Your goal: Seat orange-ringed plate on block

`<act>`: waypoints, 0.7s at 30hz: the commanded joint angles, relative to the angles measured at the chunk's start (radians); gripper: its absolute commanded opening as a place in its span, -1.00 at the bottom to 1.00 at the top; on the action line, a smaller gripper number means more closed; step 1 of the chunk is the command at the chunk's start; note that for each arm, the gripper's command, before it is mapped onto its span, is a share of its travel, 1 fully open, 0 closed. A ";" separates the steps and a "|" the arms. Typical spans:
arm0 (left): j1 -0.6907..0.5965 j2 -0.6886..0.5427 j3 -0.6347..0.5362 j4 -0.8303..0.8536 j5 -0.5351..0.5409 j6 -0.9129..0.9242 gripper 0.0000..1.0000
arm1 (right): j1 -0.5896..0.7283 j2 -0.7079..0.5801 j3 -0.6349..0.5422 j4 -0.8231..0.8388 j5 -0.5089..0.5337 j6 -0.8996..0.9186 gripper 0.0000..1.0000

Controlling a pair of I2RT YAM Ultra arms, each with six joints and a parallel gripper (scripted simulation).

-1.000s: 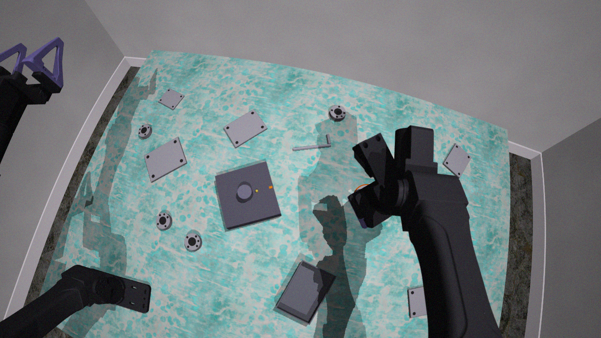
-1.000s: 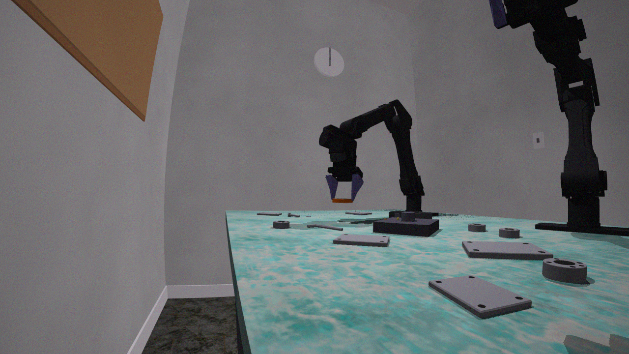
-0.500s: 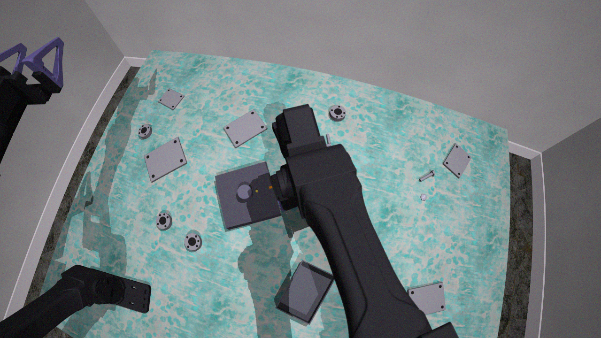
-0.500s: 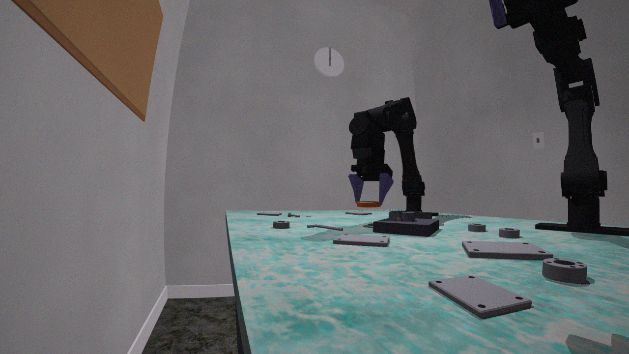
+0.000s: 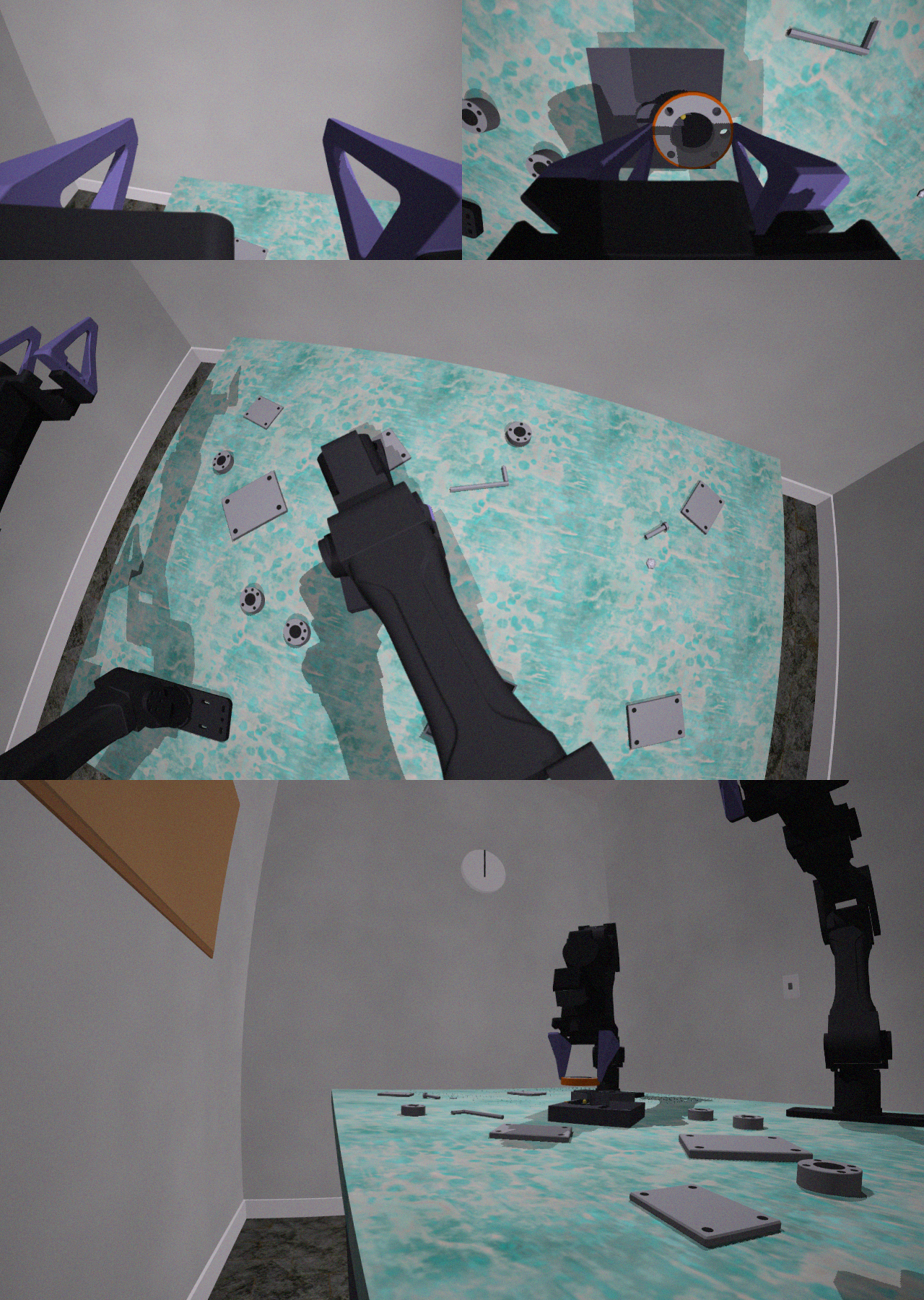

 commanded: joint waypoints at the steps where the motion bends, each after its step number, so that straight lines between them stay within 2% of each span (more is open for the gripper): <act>1: 0.001 -0.018 0.011 0.000 0.002 0.004 1.00 | 0.045 -0.004 0.050 0.029 0.018 0.062 -1.00; 13: 0.001 -0.018 0.011 0.000 0.002 0.004 1.00 | 0.088 0.010 0.084 0.017 0.038 0.087 -1.00; 15: 0.001 -0.018 0.011 0.000 0.002 0.004 1.00 | 0.095 0.046 0.083 0.030 0.020 0.079 -1.00; 17: 0.001 -0.018 0.011 0.000 0.002 0.004 1.00 | 0.094 0.005 0.085 0.022 0.025 0.079 -1.00; 21: 0.001 -0.018 0.011 0.000 0.002 0.004 1.00 | 0.070 0.011 0.084 0.025 0.030 0.084 -1.00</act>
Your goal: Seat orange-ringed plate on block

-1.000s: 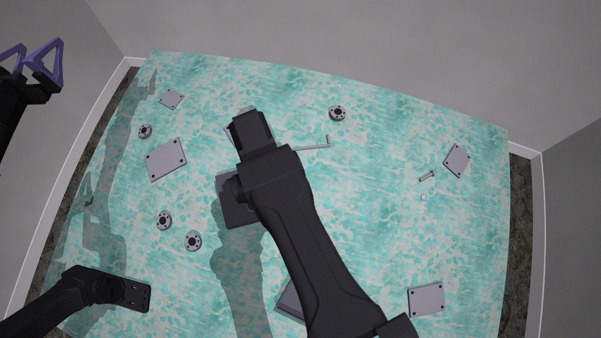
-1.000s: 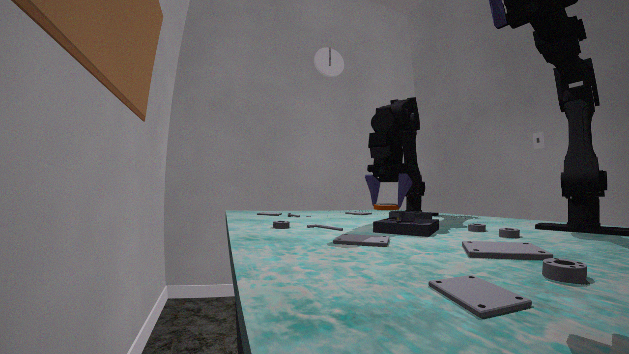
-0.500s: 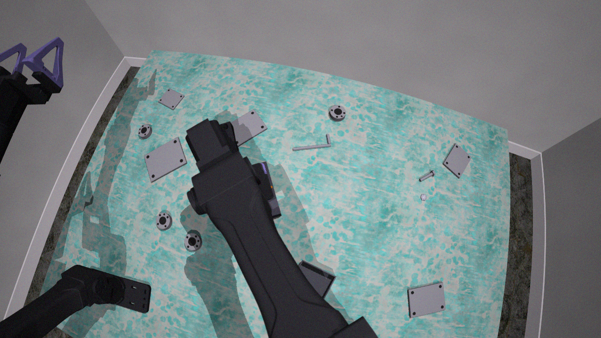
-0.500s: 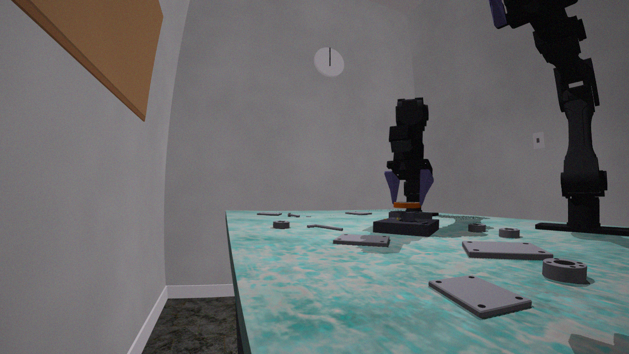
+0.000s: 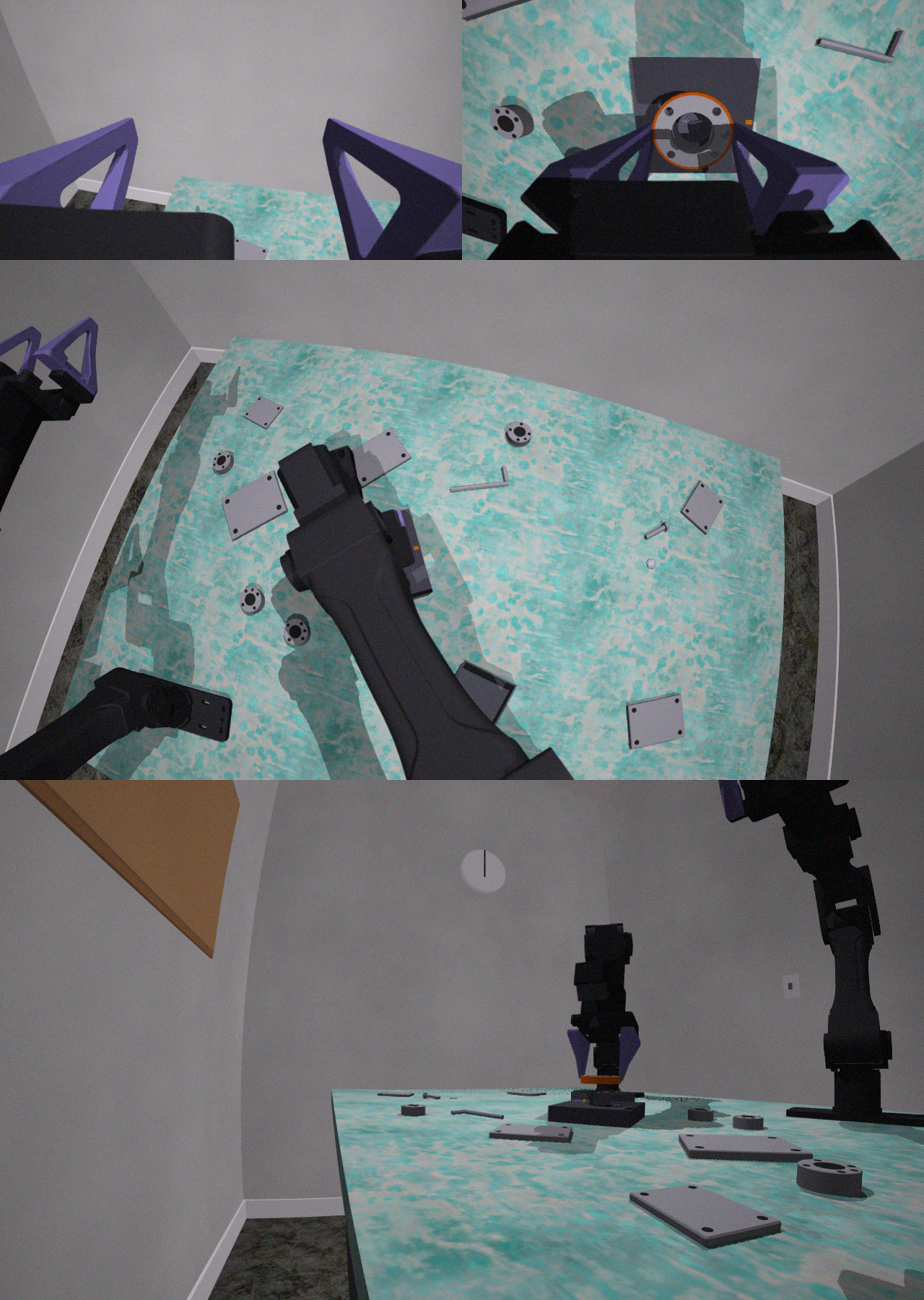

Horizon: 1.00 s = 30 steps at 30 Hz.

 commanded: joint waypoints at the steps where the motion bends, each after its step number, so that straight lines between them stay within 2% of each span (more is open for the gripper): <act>1: 0.001 -0.018 0.011 0.000 0.002 0.004 1.00 | -0.005 -0.017 0.036 0.022 0.005 -0.001 -1.00; 7: 0.001 -0.018 0.011 0.000 0.002 0.004 1.00 | 0.013 -0.006 0.023 0.019 0.005 0.004 -1.00; 8: 0.001 -0.018 0.011 0.000 0.002 0.004 1.00 | 0.011 0.003 -0.018 0.016 0.004 0.007 -1.00; 11: 0.001 -0.018 0.011 0.000 0.002 0.004 1.00 | -0.004 -0.024 0.021 0.017 0.004 0.007 -1.00; 12: 0.001 -0.018 0.011 0.000 0.002 0.004 1.00 | -0.006 -0.023 -0.032 0.038 0.001 0.008 -1.00; 17: 0.001 -0.018 0.011 0.000 0.002 0.004 1.00 | -0.005 -0.009 -0.039 0.058 -0.001 0.009 -1.00; 30: 0.001 -0.018 0.011 0.000 0.002 0.004 1.00 | -0.007 0.008 -0.006 0.061 0.006 0.008 -1.00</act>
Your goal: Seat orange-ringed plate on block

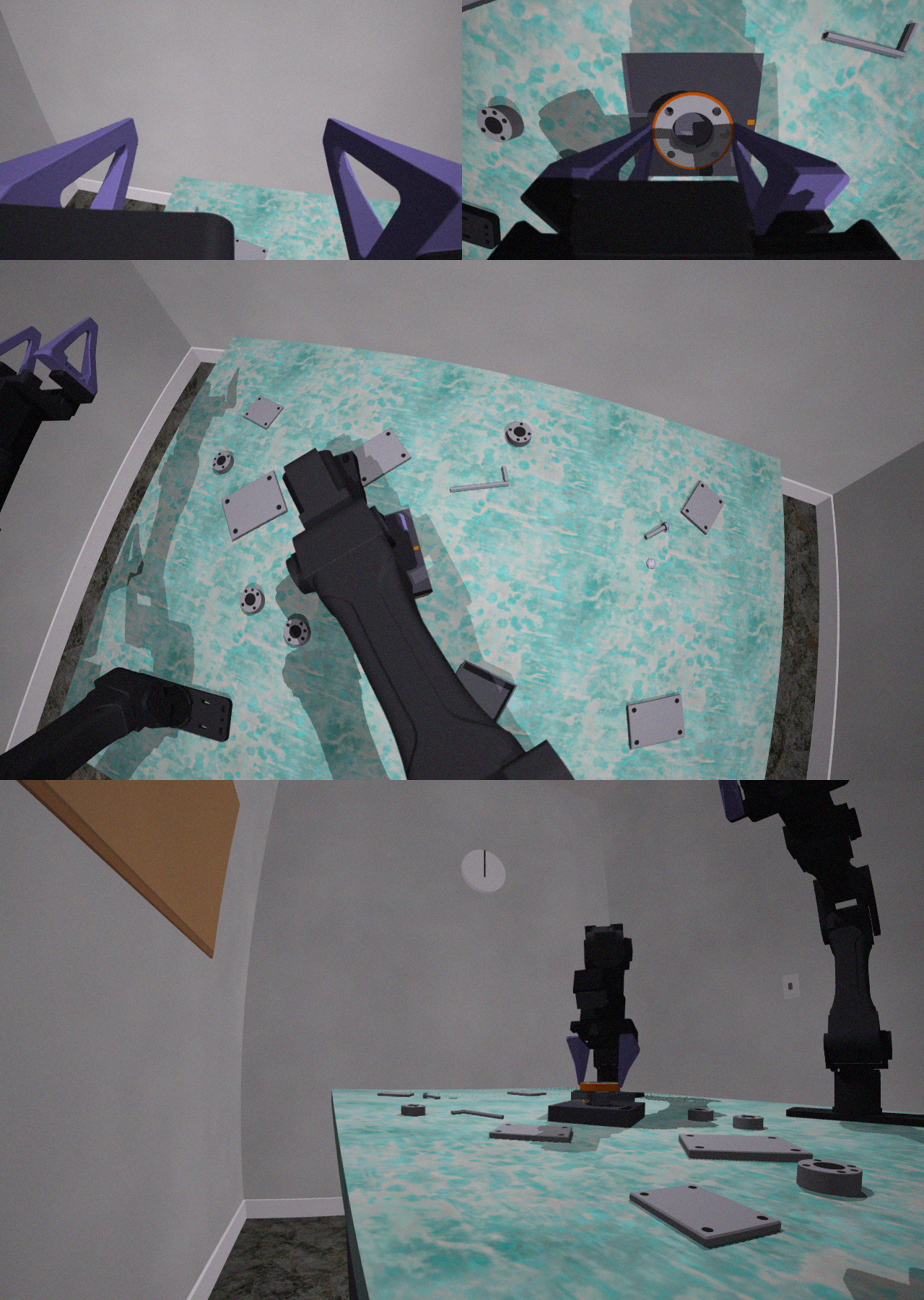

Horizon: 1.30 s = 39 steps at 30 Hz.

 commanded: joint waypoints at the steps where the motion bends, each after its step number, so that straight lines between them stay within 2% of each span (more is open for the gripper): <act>1: 0.001 -0.018 0.011 0.000 0.002 0.004 1.00 | -0.005 0.004 0.024 0.033 0.007 0.005 -1.00; 9: 0.001 -0.018 0.011 0.000 0.002 0.004 1.00 | -0.006 -0.011 0.007 0.033 0.007 0.004 -1.00; 11: 0.001 -0.018 0.011 0.000 0.002 0.004 1.00 | -0.007 -0.006 -0.027 0.037 0.007 0.005 -1.00; 13: 0.001 -0.018 0.011 0.000 0.002 0.004 1.00 | -0.008 -0.003 0.025 0.039 0.007 0.005 -1.00; 18: 0.001 -0.018 0.011 0.000 0.002 0.004 1.00 | -0.010 -0.041 -0.030 0.042 0.007 0.005 -1.00; 21: 0.001 -0.018 0.011 0.000 0.002 0.004 1.00 | -0.011 -0.047 0.017 0.047 0.008 0.004 -1.00; 28: 0.001 -0.018 0.011 0.000 0.002 0.004 1.00 | -0.013 -0.006 -0.038 0.051 0.008 0.004 -1.00; 29: 0.001 -0.018 0.011 0.000 0.002 0.004 1.00 | -0.008 -0.043 -0.029 0.062 0.009 0.005 -1.00; 30: 0.001 -0.018 0.011 0.000 0.002 0.004 1.00 | -0.013 0.018 0.003 0.052 0.005 0.003 -1.00; 32: 0.001 -0.018 0.011 0.000 0.002 0.004 1.00 | -0.010 -0.041 0.014 0.028 0.008 0.005 -1.00; 35: 0.001 -0.018 0.011 0.000 0.002 0.004 1.00 | -0.010 -0.025 0.016 0.039 0.008 0.005 -1.00; 36: 0.001 -0.018 0.011 0.000 0.002 0.004 1.00 | -0.010 0.012 -0.050 0.063 0.008 0.005 -1.00; 39: 0.001 -0.018 0.011 0.000 0.002 0.004 1.00 | -0.011 -0.007 -0.040 0.075 0.008 0.005 -1.00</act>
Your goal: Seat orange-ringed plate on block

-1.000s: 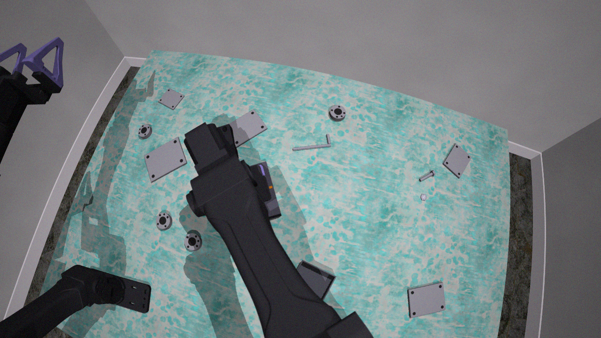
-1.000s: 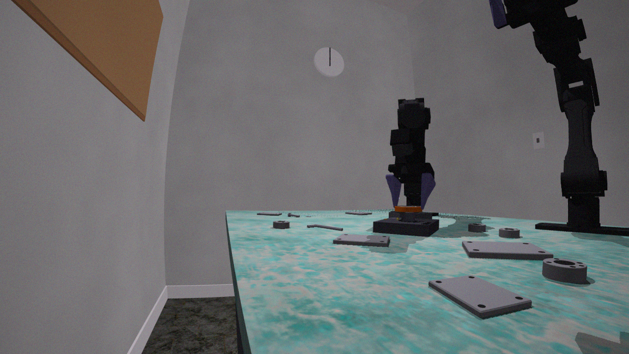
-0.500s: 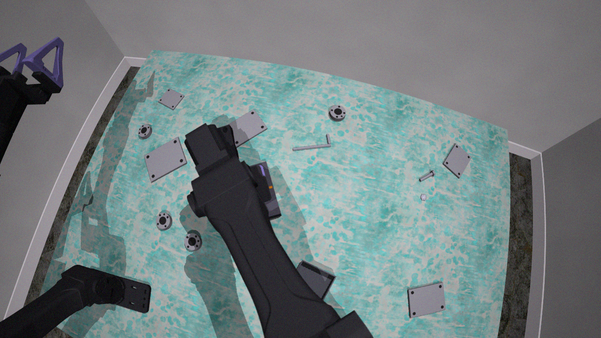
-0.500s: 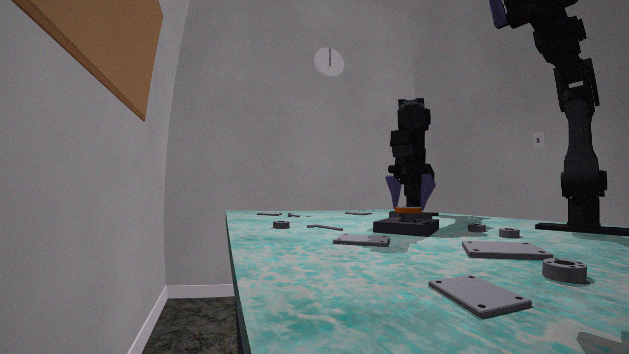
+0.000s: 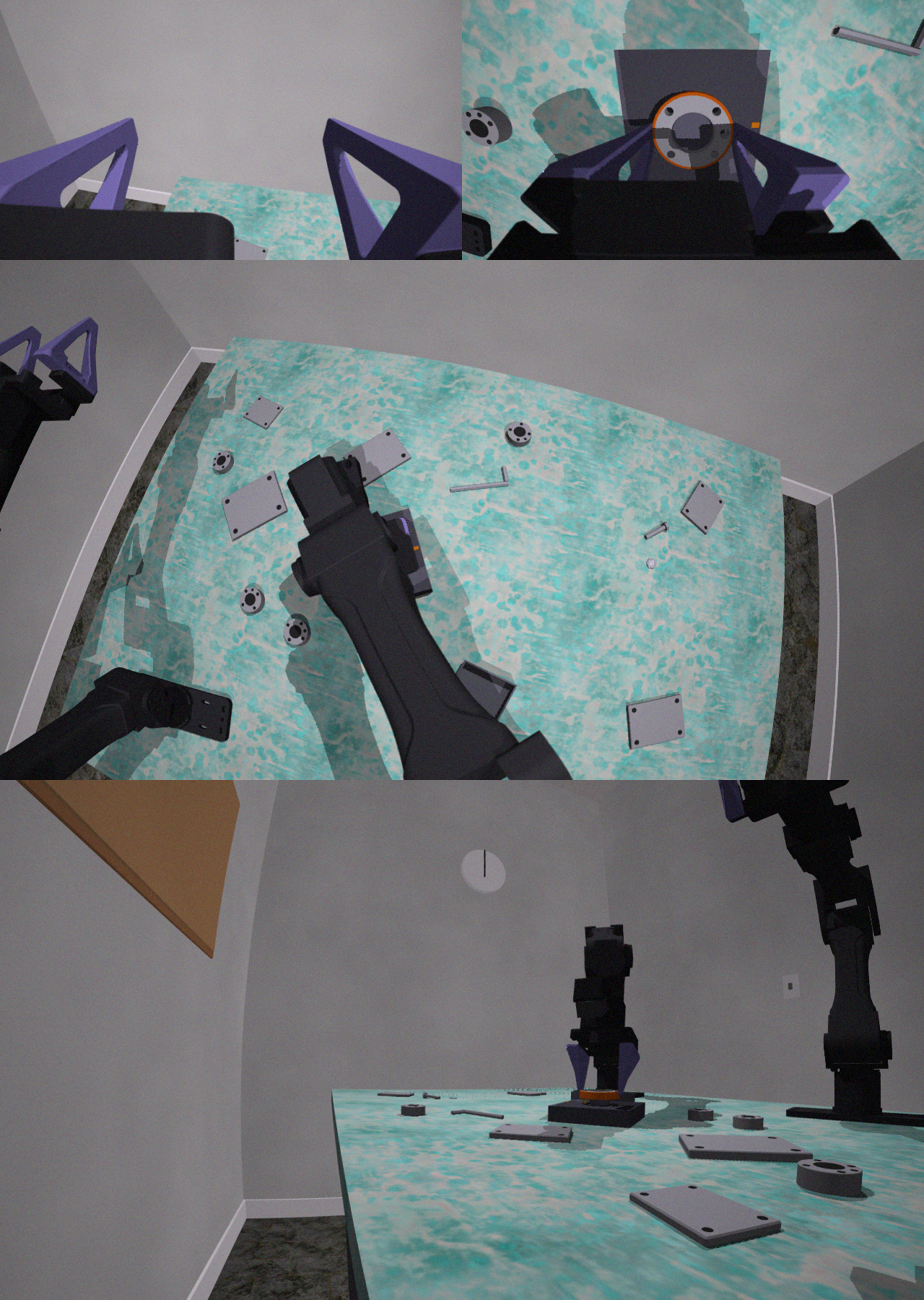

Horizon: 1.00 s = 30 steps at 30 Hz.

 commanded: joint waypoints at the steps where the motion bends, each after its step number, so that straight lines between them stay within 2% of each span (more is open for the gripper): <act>1: 0.001 -0.018 0.011 0.000 0.002 0.004 1.00 | -0.013 -0.028 0.005 0.033 0.006 0.004 -1.00; 4: 0.001 -0.018 0.011 0.000 0.002 0.004 1.00 | -0.012 -0.043 0.019 0.026 0.007 0.004 -1.00; 6: 0.001 -0.018 0.011 0.000 0.002 0.004 1.00 | -0.013 0.023 -0.027 0.053 0.007 0.005 -1.00; 11: 0.001 -0.018 0.011 0.000 0.002 0.004 1.00 | -0.006 -0.041 0.006 0.056 0.007 0.005 -1.00; 14: 0.001 -0.018 0.011 0.000 0.002 0.004 1.00 | -0.004 -0.036 -0.039 0.059 0.007 0.004 -1.00; 16: 0.001 -0.018 0.011 0.000 0.002 0.004 1.00 | -0.003 -0.037 -0.008 0.062 0.007 0.004 -1.00; 21: 0.001 -0.018 0.011 0.000 0.002 0.004 1.00 | -0.002 -0.036 -0.036 0.061 0.007 0.005 -1.00; 22: 0.001 -0.018 0.011 0.000 0.002 0.004 1.00 | -0.001 -0.007 0.000 0.061 0.006 0.004 -1.00; 23: 0.001 -0.018 0.011 0.000 0.002 0.004 1.00 | -0.004 -0.045 0.005 0.046 0.007 0.005 0.57; 30: 0.001 -0.018 0.011 0.000 0.002 0.004 1.00 | -0.004 -0.045 0.006 0.046 0.007 0.004 0.57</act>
